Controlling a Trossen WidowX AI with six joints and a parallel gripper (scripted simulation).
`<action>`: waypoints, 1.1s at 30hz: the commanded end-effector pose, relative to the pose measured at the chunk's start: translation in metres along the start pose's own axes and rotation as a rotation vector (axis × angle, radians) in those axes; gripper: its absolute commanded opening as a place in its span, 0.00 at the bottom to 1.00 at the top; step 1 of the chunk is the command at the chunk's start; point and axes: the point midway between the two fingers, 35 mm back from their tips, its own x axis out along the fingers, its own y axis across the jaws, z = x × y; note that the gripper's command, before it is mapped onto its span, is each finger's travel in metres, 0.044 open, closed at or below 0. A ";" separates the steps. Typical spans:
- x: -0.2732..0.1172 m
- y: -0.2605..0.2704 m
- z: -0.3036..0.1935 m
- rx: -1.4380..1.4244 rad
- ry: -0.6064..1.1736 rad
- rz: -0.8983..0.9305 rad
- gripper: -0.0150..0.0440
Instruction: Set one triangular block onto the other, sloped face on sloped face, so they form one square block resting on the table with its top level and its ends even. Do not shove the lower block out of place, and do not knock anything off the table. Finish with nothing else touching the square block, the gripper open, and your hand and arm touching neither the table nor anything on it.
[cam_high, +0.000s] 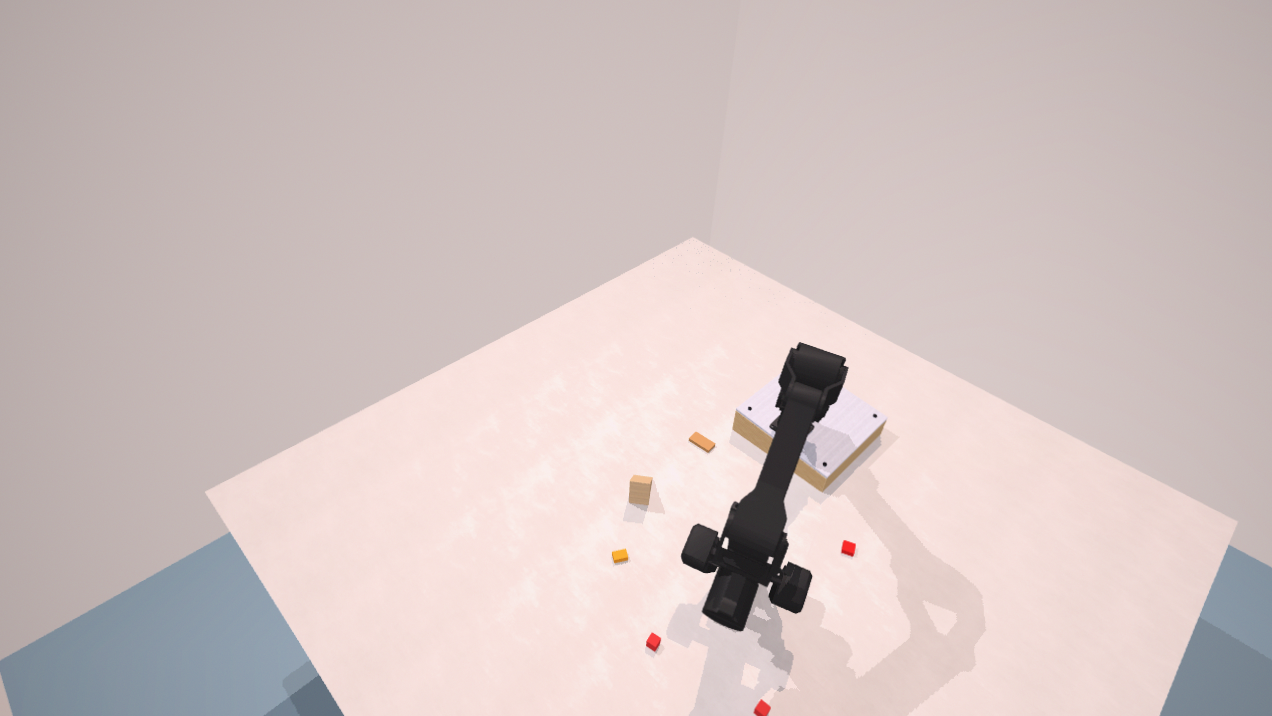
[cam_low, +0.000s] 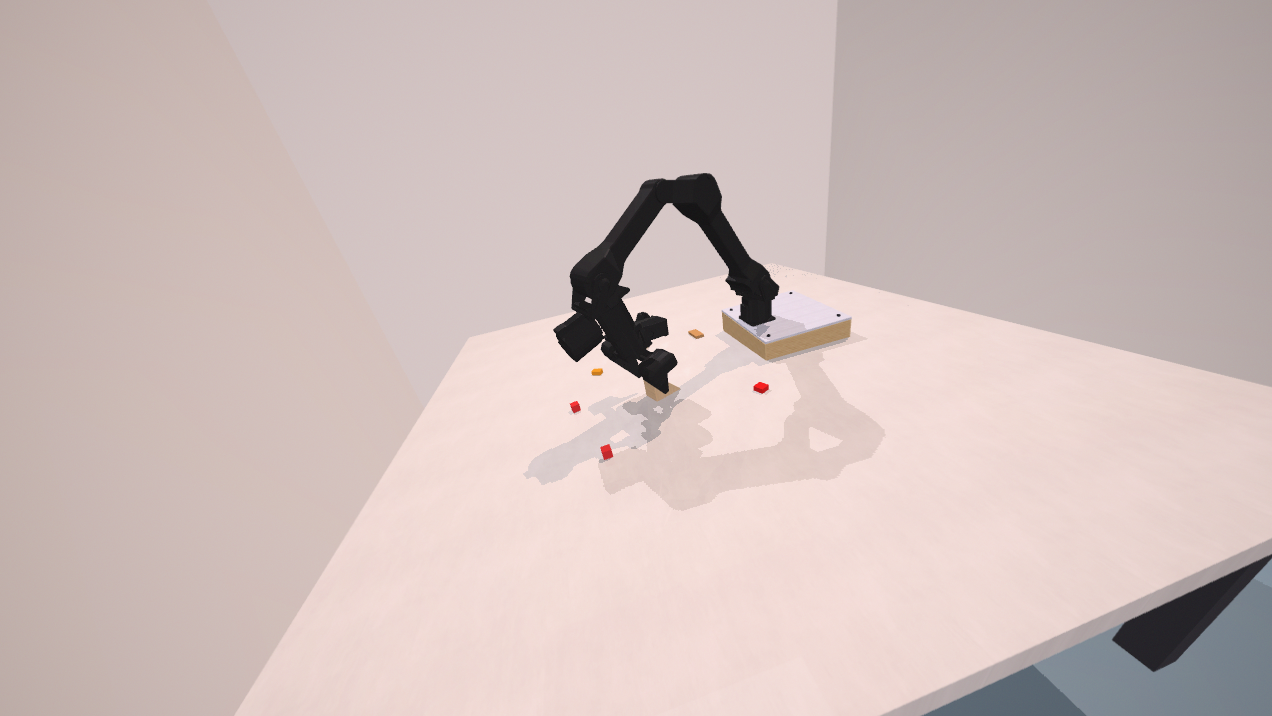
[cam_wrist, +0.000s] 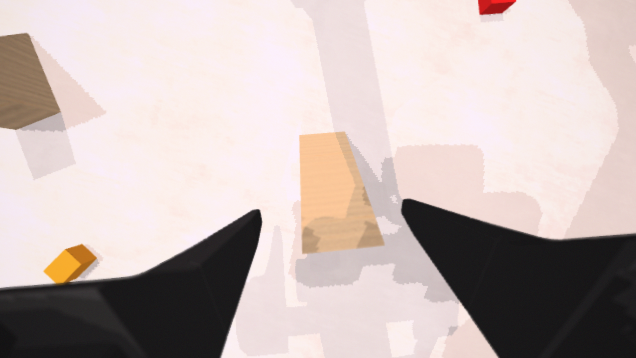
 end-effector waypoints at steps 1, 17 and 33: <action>0.003 0.000 0.002 -0.007 0.008 -0.002 1.00; 0.024 0.000 0.008 -0.010 0.004 -0.001 1.00; 0.026 0.000 0.009 -0.011 0.014 0.000 0.49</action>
